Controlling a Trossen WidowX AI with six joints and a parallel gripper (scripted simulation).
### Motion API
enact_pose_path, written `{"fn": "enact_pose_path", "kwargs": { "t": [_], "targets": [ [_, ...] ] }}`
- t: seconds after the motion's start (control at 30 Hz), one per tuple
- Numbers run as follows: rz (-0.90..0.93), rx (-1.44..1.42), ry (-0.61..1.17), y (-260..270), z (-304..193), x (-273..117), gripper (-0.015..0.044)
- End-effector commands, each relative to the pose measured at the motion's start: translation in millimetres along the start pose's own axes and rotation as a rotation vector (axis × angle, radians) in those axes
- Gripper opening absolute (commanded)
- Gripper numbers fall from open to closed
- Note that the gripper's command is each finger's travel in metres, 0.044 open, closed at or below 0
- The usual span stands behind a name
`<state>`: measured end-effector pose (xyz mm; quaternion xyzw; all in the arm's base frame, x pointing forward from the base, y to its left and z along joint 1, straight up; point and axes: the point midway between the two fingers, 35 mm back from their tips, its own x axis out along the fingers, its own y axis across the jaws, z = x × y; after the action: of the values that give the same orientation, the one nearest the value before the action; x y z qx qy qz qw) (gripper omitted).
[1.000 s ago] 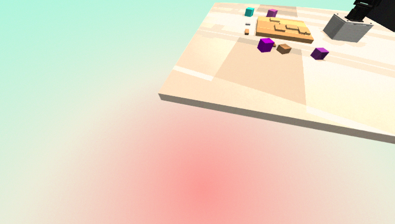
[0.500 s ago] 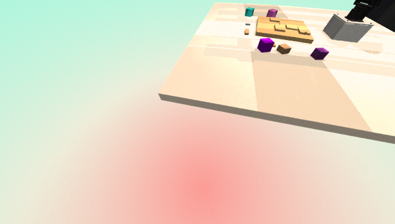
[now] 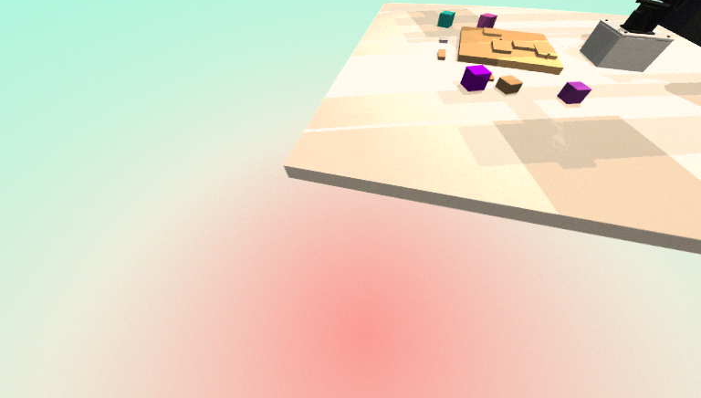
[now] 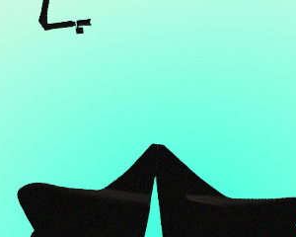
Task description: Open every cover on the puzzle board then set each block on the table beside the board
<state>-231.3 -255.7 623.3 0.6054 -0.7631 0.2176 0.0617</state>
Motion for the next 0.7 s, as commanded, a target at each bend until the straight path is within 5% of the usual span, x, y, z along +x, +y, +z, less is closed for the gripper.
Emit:
{"fn": "enact_pose_path", "kwargs": {
  "t": [0.0,0.67],
  "targets": [
    [0.018,-0.024,0.028,2,-6,-4,0.0],
    [0.01,-0.278,0.244,-41,-64,-42,0.0]
  ]
}}
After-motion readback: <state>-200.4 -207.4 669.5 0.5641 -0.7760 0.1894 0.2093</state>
